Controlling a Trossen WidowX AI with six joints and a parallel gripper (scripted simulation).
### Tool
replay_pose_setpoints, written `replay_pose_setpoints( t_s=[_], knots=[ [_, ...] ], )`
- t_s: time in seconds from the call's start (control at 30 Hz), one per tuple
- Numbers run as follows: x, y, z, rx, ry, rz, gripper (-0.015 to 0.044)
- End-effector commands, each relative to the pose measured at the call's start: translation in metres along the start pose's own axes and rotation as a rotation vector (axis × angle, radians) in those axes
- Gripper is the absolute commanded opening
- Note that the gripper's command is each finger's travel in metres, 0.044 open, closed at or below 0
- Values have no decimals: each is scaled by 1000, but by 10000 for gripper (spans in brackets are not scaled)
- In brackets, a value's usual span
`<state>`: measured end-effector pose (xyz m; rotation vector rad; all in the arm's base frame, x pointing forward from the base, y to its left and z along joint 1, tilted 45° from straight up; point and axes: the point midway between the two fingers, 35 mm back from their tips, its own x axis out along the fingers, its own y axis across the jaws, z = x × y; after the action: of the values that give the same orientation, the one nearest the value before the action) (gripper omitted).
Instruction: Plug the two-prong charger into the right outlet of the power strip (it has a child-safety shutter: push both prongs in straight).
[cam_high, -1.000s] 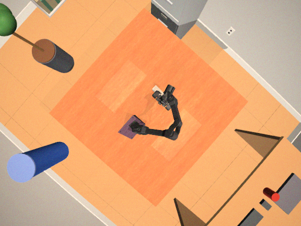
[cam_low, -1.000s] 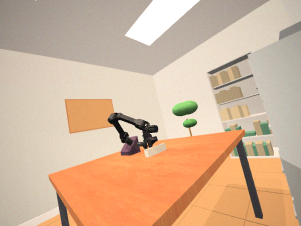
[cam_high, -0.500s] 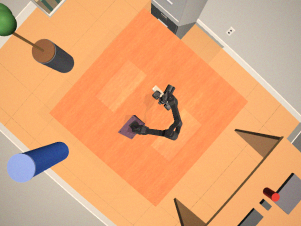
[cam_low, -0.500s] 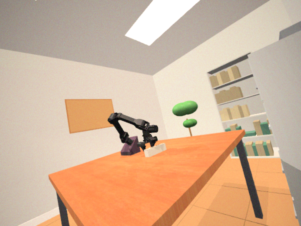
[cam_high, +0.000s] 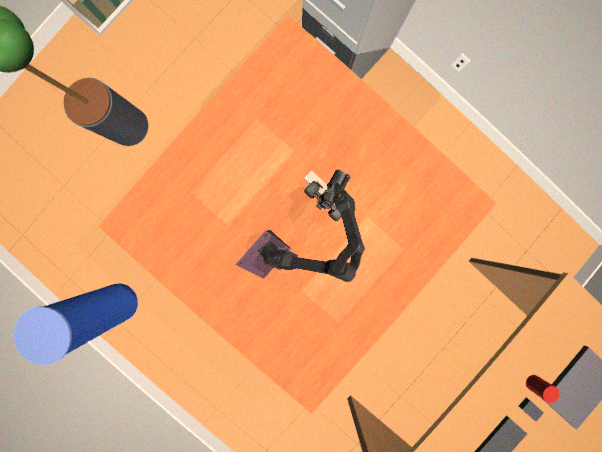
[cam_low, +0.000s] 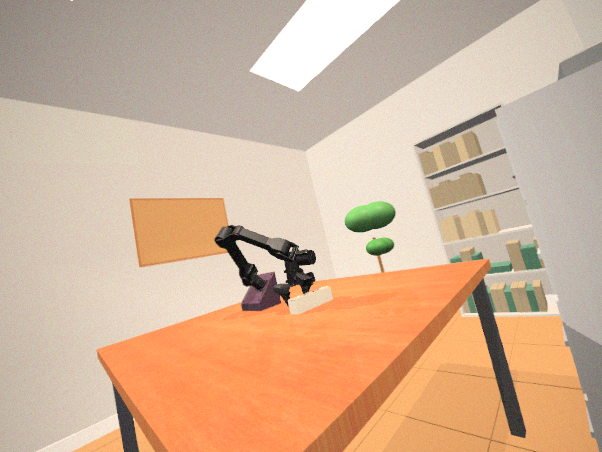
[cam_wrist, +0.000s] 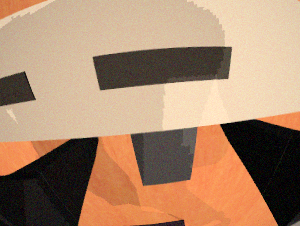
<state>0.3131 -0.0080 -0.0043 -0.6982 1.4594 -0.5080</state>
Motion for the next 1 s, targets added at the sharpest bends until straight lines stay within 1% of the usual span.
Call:
replay_pose_setpoints(
  t_s=[0.0,0.97],
  knots=[
    [1,0,-2,1,-1,-3,440],
    [2,0,-10,14,-20,-5,440]
  ],
)
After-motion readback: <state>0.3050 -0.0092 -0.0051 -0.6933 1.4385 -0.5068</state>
